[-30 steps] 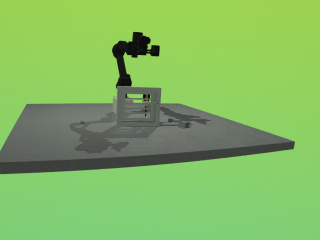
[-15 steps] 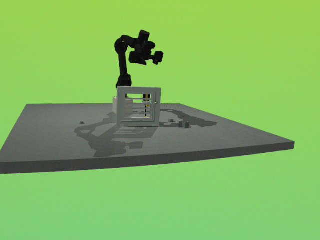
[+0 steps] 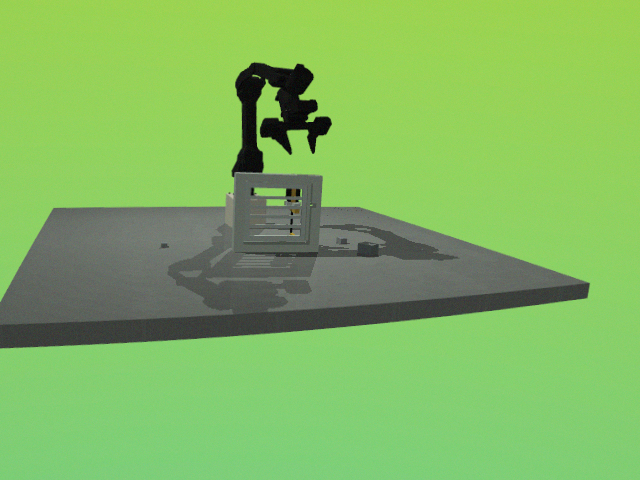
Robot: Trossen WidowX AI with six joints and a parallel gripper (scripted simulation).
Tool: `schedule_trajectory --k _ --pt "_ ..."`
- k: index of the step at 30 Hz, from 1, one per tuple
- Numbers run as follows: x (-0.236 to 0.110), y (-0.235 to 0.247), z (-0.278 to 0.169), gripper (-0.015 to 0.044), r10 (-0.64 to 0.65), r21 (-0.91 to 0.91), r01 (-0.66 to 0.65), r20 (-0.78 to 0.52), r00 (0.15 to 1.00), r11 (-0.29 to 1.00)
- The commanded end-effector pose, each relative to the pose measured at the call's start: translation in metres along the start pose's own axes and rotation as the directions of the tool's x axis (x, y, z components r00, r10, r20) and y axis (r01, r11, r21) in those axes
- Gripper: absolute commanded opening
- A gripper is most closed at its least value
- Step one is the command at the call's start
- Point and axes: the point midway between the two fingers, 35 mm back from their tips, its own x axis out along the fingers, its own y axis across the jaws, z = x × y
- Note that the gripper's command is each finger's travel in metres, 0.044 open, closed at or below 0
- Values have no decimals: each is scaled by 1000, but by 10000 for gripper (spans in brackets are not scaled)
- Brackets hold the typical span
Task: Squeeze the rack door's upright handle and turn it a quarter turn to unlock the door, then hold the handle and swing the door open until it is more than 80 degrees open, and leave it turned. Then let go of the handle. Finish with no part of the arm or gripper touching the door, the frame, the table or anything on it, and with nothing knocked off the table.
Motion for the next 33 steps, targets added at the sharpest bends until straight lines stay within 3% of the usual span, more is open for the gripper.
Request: schedule_trajectory --k 1,16,33 --pt "6 1 -11 293 -12 18 15 -127 992 1000" --pt "4 1 -52 293 -81 33 118 -546 834 993" --pt "17 0 -61 293 -84 32 123 -562 823 992"
